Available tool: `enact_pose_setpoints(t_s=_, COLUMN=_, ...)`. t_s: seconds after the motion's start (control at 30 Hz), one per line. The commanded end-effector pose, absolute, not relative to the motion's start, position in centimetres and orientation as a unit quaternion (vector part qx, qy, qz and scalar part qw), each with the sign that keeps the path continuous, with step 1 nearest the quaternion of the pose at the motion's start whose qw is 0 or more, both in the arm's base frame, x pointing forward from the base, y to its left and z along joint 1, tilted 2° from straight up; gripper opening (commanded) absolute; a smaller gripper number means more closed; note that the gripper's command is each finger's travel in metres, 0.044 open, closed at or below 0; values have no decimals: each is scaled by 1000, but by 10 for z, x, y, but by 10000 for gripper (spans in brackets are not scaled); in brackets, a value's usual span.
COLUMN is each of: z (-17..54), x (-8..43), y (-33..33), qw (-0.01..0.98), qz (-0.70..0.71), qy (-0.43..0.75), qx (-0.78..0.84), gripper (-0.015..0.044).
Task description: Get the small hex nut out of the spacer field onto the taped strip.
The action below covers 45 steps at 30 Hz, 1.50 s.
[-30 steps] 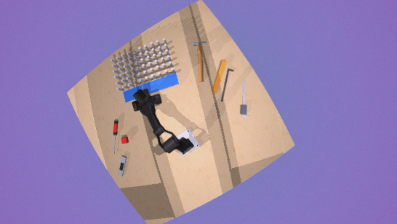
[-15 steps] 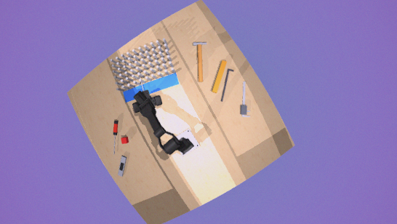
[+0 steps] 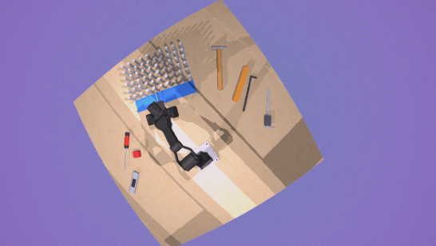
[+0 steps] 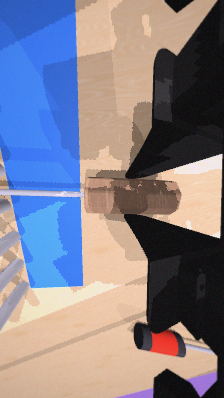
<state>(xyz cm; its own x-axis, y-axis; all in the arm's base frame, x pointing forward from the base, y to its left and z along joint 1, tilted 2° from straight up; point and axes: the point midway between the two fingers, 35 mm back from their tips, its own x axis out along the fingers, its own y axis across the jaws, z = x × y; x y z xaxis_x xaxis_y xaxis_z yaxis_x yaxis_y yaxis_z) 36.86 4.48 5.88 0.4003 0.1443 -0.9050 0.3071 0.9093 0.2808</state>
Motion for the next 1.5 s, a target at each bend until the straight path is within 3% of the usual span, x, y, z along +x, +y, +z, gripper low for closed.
enact_pose_setpoints(t_s=0.0, z=59, x=366, y=45, qw=812, qz=-53, qy=543, qx=208, gripper=0)
enact_pose_setpoints(t_s=1.47, z=57, x=340, y=55, qw=811, qz=-53, qy=544, qx=208, gripper=0)
